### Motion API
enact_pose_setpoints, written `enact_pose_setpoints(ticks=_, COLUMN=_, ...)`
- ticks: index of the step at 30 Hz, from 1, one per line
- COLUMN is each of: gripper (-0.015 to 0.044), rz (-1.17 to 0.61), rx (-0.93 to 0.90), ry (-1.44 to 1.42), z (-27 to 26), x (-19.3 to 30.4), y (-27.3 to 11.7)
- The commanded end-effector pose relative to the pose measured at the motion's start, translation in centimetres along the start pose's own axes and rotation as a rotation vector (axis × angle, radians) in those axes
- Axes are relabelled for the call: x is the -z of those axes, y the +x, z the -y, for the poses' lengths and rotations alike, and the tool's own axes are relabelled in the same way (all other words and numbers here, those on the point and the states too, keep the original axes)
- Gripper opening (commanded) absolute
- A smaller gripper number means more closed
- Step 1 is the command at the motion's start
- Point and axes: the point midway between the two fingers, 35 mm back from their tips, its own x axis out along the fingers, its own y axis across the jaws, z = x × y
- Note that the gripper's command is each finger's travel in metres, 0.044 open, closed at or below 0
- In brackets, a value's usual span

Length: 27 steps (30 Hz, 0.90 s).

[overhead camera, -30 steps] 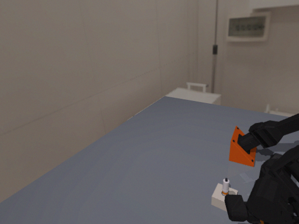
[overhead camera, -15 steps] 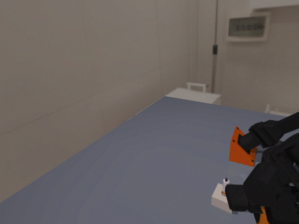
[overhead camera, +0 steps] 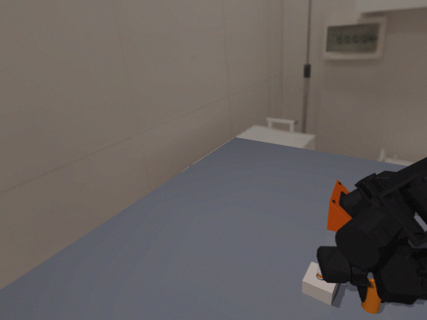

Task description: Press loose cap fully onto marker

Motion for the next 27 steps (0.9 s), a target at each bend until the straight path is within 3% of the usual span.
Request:
enact_pose_setpoints(ticks=1, gripper=0.0, rz=-0.008, rx=0.003, ry=0.005, z=1.0, x=0.9, y=-0.4)
enact_pose_setpoints(ticks=27, gripper=0.0, rz=-0.012, rx=0.0, ry=0.006, z=5.9, x=8.2, y=-4.3)
